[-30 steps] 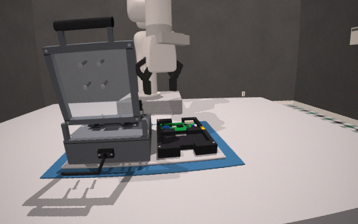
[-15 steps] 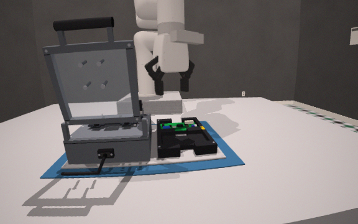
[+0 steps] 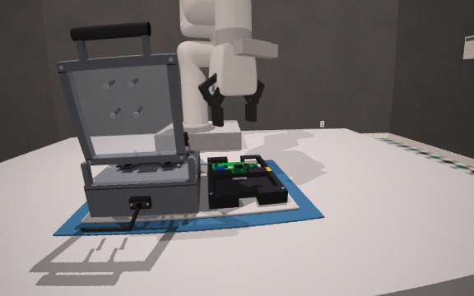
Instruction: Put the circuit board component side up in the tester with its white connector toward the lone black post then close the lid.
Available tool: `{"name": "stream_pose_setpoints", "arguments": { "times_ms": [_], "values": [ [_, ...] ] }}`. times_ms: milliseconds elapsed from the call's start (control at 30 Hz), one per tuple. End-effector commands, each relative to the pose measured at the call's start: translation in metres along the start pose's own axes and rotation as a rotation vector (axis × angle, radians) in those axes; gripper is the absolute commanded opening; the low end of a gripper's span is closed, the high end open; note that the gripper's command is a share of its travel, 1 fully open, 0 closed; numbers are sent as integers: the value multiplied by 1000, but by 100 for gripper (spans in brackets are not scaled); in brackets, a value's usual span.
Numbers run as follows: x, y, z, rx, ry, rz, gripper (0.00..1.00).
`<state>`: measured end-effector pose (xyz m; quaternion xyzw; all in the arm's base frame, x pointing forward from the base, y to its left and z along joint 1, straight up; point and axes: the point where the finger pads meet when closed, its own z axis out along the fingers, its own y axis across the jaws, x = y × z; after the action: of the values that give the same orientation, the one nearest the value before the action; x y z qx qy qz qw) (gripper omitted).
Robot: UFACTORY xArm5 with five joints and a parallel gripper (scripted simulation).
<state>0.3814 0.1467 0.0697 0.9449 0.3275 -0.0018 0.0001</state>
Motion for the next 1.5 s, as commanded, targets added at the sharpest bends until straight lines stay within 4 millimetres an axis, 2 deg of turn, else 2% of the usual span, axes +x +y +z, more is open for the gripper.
{"name": "stream_pose_setpoints", "arguments": {
  "times_ms": [0, 200, 467, 533, 633, 1033, 1100, 1300, 1467],
  "values": [
    [2, 0, -1, -1, 4, 0, 100],
    [2, 0, -1, -1, 4, -54, 100],
    [2, 0, -1, -2, 3, -308, 100],
    [2, 0, -1, -2, 3, -308, 100],
    [2, 0, -1, -2, 3, -442, 100],
    [2, 0, -1, -2, 3, -799, 100],
    [2, 0, -1, -2, 3, -799, 100],
    [2, 0, -1, -3, 3, -974, 100],
    [2, 0, -1, -3, 3, -1009, 100]
  ]
}}
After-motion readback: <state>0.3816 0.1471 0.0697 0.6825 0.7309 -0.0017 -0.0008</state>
